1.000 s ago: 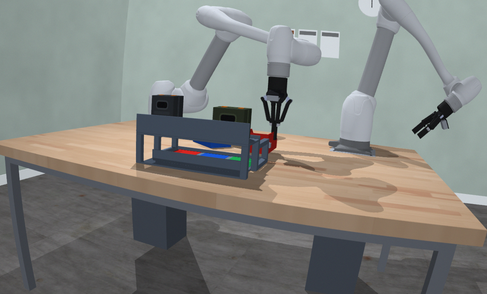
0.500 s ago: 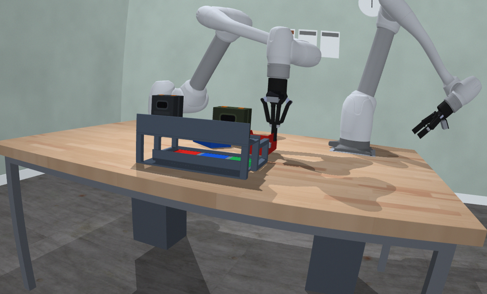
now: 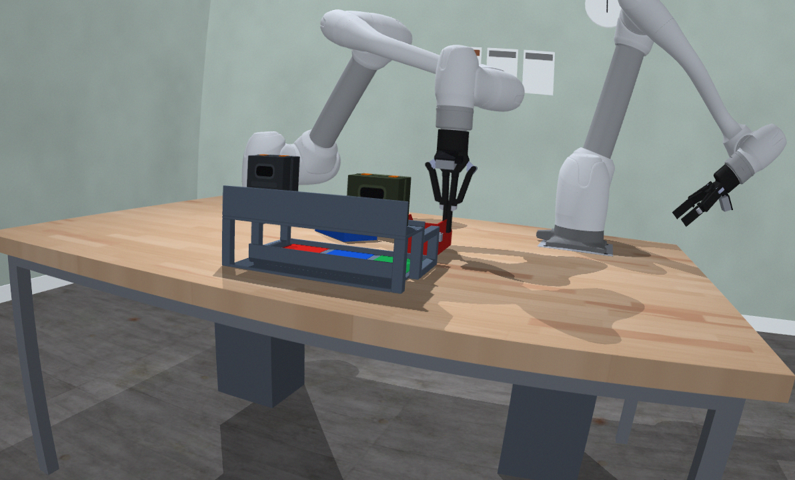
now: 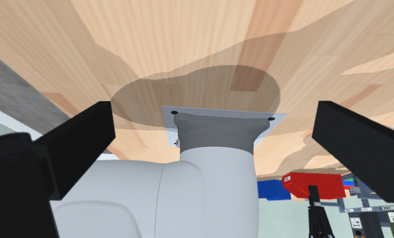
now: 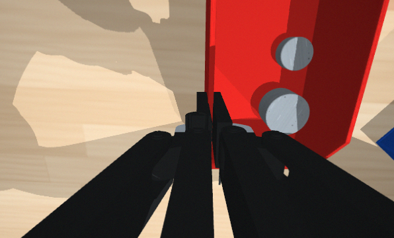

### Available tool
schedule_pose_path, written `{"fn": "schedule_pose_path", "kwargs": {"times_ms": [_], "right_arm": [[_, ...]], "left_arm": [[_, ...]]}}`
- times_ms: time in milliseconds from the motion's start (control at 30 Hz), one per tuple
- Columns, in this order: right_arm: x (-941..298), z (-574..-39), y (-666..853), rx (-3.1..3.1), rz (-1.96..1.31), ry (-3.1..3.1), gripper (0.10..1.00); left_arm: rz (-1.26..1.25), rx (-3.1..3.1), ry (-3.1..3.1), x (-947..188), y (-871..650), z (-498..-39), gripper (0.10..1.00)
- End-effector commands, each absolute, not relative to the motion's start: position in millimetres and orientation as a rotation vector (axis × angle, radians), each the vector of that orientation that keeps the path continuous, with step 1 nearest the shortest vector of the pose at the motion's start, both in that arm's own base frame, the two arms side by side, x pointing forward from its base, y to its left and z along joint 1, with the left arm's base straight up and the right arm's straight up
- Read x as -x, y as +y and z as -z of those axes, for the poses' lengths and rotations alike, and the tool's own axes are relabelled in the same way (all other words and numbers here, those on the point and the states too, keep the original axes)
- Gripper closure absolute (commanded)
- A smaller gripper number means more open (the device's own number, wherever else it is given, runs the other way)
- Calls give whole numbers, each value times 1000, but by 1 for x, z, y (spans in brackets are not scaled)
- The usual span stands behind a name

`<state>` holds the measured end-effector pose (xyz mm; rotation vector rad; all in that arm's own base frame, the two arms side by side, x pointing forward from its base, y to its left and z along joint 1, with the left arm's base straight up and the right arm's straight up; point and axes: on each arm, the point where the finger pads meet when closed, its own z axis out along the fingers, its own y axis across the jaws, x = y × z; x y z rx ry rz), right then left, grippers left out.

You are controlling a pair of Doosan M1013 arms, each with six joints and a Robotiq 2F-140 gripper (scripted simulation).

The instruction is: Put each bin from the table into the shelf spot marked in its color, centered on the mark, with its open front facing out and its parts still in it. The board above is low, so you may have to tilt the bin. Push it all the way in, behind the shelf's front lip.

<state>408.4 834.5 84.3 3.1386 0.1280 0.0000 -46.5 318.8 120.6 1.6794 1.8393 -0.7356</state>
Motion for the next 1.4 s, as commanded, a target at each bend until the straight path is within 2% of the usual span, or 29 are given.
{"fn": "schedule_pose_path", "kwargs": {"times_ms": [0, 1367], "right_arm": [[-409, -85, 835, -3140, -1, 128, 999], [-409, -79, 835, -3140, -1, 128, 999]], "left_arm": [[735, -1680, 1840, 47, 319, -121, 98], [735, -1680, 1840, 47, 319, -121, 98]]}}
